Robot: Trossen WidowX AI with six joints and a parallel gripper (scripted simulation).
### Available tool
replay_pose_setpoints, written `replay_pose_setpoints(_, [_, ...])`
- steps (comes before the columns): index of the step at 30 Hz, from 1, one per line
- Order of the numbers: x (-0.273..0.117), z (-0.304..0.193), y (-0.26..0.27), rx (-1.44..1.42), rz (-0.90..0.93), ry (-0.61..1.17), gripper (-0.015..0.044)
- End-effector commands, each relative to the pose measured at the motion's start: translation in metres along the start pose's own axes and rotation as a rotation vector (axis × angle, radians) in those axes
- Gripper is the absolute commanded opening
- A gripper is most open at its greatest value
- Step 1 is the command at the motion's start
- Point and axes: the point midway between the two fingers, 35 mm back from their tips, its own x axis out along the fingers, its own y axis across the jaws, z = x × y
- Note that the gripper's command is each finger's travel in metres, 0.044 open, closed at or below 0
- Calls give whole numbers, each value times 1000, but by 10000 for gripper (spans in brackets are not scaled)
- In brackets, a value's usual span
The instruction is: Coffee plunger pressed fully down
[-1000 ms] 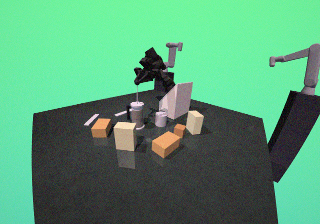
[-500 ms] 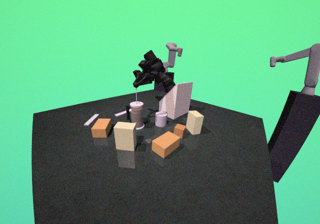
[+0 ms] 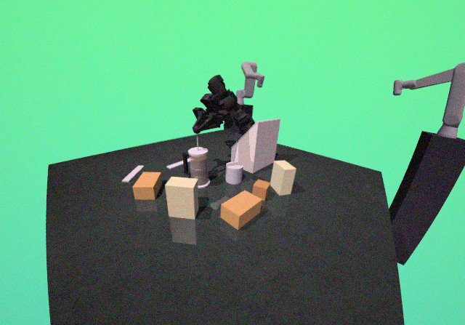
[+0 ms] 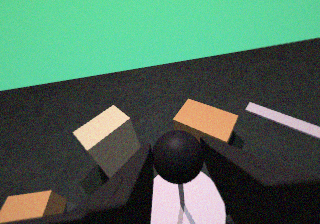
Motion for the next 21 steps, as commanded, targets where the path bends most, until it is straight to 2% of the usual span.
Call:
replay_pose_setpoints(1, [6,-17,2,-21,5,29,127])
replay_pose_setpoints(21, [27,-43,-1,-25,0,23,127])
